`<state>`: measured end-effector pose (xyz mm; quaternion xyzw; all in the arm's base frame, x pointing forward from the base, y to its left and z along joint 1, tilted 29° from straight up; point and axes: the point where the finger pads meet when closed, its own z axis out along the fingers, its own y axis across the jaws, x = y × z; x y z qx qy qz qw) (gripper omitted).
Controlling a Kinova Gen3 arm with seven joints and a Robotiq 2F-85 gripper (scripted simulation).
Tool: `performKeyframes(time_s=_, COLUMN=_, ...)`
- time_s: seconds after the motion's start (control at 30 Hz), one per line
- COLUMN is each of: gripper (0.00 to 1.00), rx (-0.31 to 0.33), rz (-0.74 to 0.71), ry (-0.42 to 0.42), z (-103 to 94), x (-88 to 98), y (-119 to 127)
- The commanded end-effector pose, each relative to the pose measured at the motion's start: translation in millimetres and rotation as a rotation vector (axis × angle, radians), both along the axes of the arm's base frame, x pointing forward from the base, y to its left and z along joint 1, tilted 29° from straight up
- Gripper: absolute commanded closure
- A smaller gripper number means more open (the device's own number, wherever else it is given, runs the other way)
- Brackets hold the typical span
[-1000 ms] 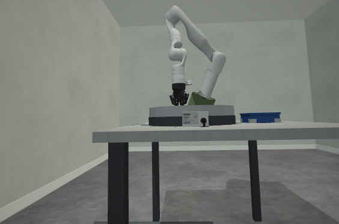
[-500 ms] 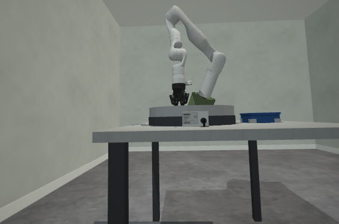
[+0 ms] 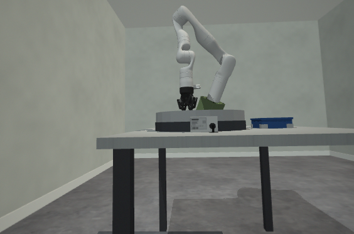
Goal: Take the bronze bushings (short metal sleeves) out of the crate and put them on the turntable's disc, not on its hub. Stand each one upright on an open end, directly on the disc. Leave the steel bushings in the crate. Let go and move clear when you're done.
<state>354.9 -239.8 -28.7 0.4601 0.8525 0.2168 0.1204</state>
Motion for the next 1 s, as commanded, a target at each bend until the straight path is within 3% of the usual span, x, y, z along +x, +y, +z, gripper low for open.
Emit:
performKeyframes(time_s=0.0, gripper=0.60, rx=-0.001, rz=-0.001, ry=0.000, z=0.4, x=0.0, y=-1)
performKeyframes(time_s=0.43, gripper=0.60, rx=-0.001, rz=-0.001, ry=0.000, z=3.2, x=-1.3, y=-1)
performKeyframes(time_s=0.77, gripper=0.60, rx=-0.001, rz=-0.001, ry=0.000, z=38.4, x=-17.6, y=-12)
performKeyframes(time_s=0.97, gripper=0.60, rx=-0.001, rz=-0.001, ry=0.000, z=43.8, x=-20.0, y=-13)
